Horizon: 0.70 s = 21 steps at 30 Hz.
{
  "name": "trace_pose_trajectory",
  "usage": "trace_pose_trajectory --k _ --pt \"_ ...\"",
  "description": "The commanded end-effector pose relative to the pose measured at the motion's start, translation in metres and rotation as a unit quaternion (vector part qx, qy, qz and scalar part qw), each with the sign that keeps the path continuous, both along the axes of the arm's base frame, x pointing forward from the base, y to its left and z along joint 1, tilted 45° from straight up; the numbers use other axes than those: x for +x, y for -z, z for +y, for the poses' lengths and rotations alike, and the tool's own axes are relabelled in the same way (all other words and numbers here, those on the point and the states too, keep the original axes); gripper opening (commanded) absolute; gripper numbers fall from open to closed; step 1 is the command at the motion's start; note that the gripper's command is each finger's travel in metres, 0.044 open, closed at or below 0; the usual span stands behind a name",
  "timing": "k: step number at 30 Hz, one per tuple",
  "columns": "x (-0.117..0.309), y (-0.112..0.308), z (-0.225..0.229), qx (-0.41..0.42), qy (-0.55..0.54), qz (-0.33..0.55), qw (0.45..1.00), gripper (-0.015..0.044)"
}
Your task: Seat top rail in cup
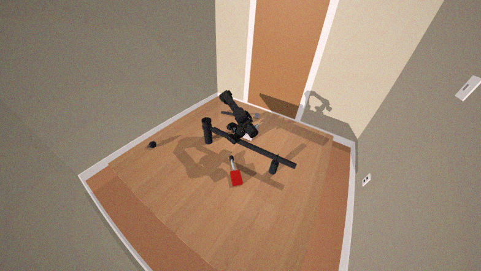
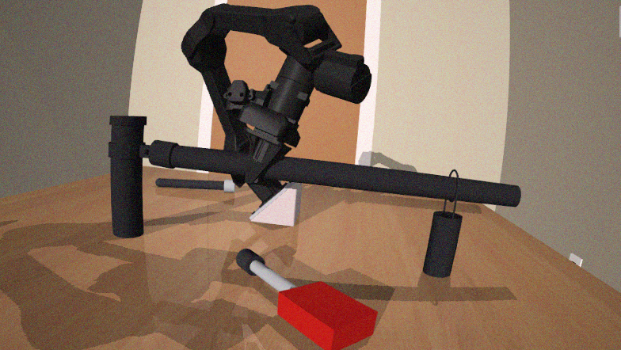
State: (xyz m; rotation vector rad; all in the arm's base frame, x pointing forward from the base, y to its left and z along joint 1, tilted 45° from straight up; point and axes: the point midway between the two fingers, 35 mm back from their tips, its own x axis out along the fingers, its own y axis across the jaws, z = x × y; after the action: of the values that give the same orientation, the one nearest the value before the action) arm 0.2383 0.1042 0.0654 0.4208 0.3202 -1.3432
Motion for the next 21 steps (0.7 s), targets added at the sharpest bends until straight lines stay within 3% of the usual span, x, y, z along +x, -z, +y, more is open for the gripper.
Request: trace_pose_trajectory --k 1,21 --pt "0.0014 -0.0034 0.0 -0.004 -0.004 -0.002 1.0 0.0" --pt "0.0019 -0.005 -0.0004 -0.005 -0.004 -0.002 1.0 0.0"
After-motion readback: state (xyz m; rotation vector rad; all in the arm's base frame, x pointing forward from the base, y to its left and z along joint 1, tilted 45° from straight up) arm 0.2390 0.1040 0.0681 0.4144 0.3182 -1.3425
